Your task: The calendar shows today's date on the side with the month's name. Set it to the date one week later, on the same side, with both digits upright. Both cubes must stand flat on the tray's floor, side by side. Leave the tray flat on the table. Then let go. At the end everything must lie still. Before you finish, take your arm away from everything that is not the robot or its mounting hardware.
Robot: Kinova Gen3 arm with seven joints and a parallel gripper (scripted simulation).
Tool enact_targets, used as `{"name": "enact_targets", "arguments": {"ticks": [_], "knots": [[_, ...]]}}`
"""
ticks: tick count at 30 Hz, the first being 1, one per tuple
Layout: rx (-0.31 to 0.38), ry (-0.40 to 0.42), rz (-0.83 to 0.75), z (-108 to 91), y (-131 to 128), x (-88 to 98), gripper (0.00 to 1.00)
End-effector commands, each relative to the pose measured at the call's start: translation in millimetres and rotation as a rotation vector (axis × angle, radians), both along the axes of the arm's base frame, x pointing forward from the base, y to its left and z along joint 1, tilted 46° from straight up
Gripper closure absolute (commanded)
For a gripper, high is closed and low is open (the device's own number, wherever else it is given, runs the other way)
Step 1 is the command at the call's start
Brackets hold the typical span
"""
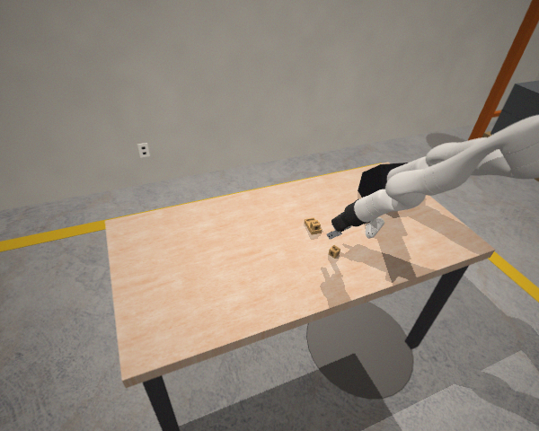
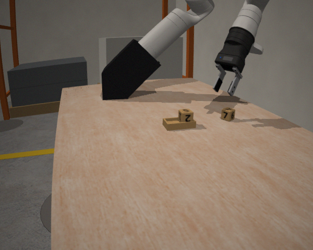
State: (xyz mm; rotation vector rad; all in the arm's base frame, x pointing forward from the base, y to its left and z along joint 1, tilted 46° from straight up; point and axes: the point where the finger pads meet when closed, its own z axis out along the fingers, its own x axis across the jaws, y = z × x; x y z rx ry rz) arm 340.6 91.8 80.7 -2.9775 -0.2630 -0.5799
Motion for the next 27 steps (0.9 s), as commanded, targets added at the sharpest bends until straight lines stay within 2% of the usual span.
{"name": "enact_targets", "arguments": {"ticks": [1, 27], "knots": [[-0.026, 0.010, 0.033, -3.6, 7.4, -8.0, 0.13], [-0.115, -0.023, -0.004, 2.1, 8.2, -5.9, 0.13]]}}
